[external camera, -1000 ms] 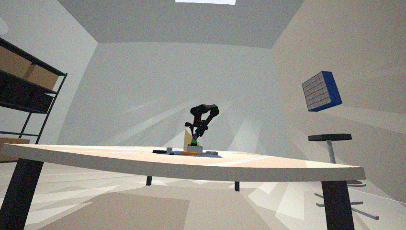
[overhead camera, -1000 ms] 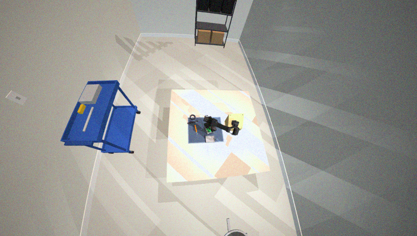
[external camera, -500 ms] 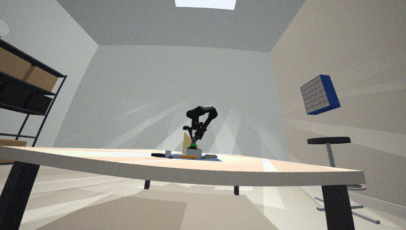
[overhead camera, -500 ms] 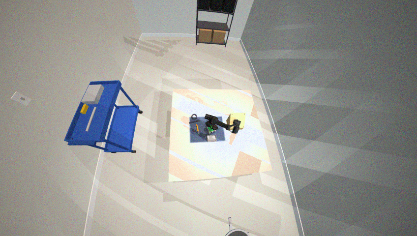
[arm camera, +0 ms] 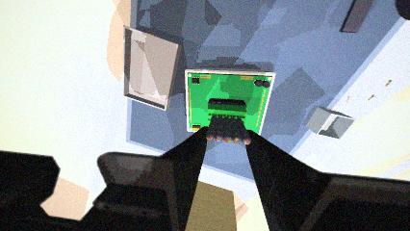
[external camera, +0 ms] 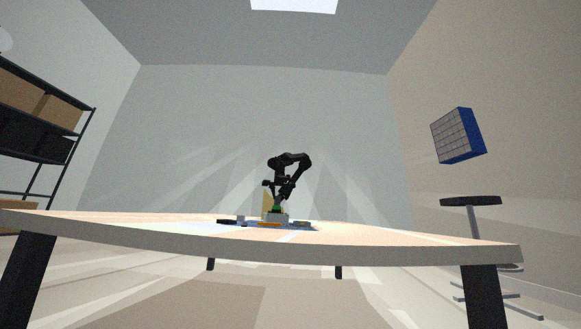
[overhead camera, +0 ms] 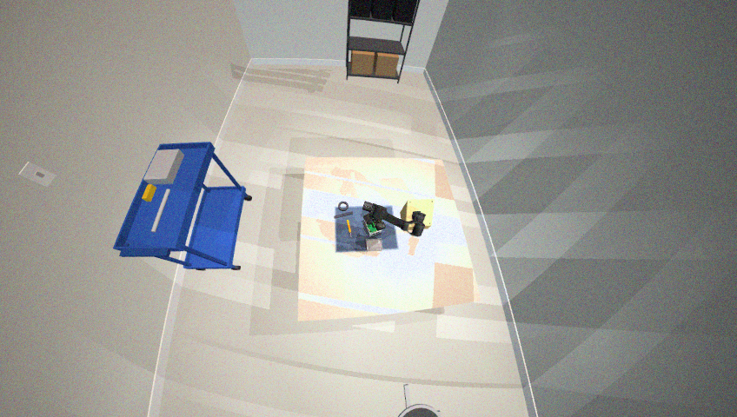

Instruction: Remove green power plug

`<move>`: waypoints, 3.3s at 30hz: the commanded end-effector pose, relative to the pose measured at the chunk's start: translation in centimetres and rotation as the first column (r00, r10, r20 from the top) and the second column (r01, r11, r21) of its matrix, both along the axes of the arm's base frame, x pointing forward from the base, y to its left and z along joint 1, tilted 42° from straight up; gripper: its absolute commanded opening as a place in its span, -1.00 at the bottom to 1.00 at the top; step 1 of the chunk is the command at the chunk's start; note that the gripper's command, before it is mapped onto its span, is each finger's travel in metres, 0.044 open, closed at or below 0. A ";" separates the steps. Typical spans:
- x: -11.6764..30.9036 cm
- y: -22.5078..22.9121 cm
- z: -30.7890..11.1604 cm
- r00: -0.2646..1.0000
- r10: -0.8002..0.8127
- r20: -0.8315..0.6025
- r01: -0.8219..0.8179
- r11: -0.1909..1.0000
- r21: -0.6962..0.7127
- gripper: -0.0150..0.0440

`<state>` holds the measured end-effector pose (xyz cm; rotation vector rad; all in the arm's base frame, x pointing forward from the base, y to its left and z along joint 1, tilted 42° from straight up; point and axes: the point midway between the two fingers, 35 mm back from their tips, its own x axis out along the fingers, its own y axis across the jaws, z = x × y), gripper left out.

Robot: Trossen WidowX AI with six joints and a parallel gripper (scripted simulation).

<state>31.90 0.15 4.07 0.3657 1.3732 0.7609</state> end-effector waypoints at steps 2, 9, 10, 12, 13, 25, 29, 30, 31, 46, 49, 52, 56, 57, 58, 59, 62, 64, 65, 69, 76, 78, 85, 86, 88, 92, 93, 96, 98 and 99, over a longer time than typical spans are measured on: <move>0.2 0.2 -0.3 1.000 -0.003 0.008 0.003 1.000 -0.006 0.04; 0.2 0.2 -0.3 1.000 -0.003 0.008 0.003 1.000 -0.006 0.36; 0.2 0.2 -0.3 1.000 -0.003 0.008 0.003 1.000 -0.006 0.36; 0.2 0.3 -0.5 1.000 -0.003 0.008 0.003 1.000 -0.006 0.36; 0.2 0.4 -0.6 1.000 -0.003 0.008 0.003 1.000 -0.006 0.36; 0.2 1.3 -1.6 1.000 -0.003 0.008 0.003 1.000 -0.005 0.36; 0.2 1.3 -1.6 1.000 -0.003 0.008 0.003 1.000 -0.005 0.18; 0.2 1.3 -1.6 1.000 -0.003 0.008 0.003 1.000 -0.005 0.09; 0.2 1.3 -1.6 1.000 -0.003 0.008 0.003 1.000 -0.005 0.00; 0.2 1.3 -1.6 1.000 -0.003 0.008 0.003 1.000 -0.005 -0.49; 0.2 1.0 -1.3 1.000 -0.003 0.008 0.003 1.000 -0.006 -0.49; 0.2 0.7 -0.8 1.000 -0.005 0.010 0.005 1.000 -0.015 -0.49; 0.0 0.4 0.2 1.000 -0.016 0.021 0.017 0.997 -0.073 -0.49; 0.0 0.5 0.3 1.000 -0.018 0.024 0.020 0.996 -0.085 -0.49; 0.0 0.5 0.4 0.999 -0.019 0.026 0.021 0.996 -0.092 -0.49; 0.0 0.5 0.4 1.000 -0.019 0.025 0.021 0.996 -0.091 -0.49; 0.1 0.1 0.1 1.000 -0.009 0.014 0.010 0.999 -0.036 -0.49; 0.3 -0.3 -0.2 1.000 0.002 0.003 -0.002 1.000 0.023 -0.49; 0.3 -0.5 -0.4 1.000 0.008 -0.003 -0.008 0.999 0.051 -0.49; 0.5 -0.9 -0.8 1.000 0.024 -0.016 -0.022 0.992 0.123 -0.49; 0.3 -0.3 -0.2 1.000 0.003 0.002 -0.003 1.000 0.024 -0.49; 0.1 0.0 0.2 1.000 -0.008 0.013 0.009 0.999 -0.035 -0.49; -0.1 0.5 1.0 0.999 -0.027 0.035 0.031 0.990 -0.135 -0.49; -0.1 0.4 0.9 0.999 -0.025 0.033 0.029 0.992 -0.126 -0.49; 0.0 0.1 0.8 0.999 -0.019 0.025 0.021 0.996 -0.090 -0.49; 0.3 -0.6 0.1 1.000 0.002 0.003 -0.002 1.000 0.022 -0.49; 0.3 -0.8 0.0 1.000 0.008 -0.003 -0.008 0.999 0.050 -0.49; 0.5 -1.2 -0.4 1.000 0.022 -0.014 -0.020 0.993 0.112 -0.49; 0.5 -1.3 -0.4 1.000 0.025 -0.017 -0.023 0.992 0.126 -0.49; 0.5 -1.3 -0.4 1.000 0.025 -0.016 -0.022 0.992 0.123 -0.49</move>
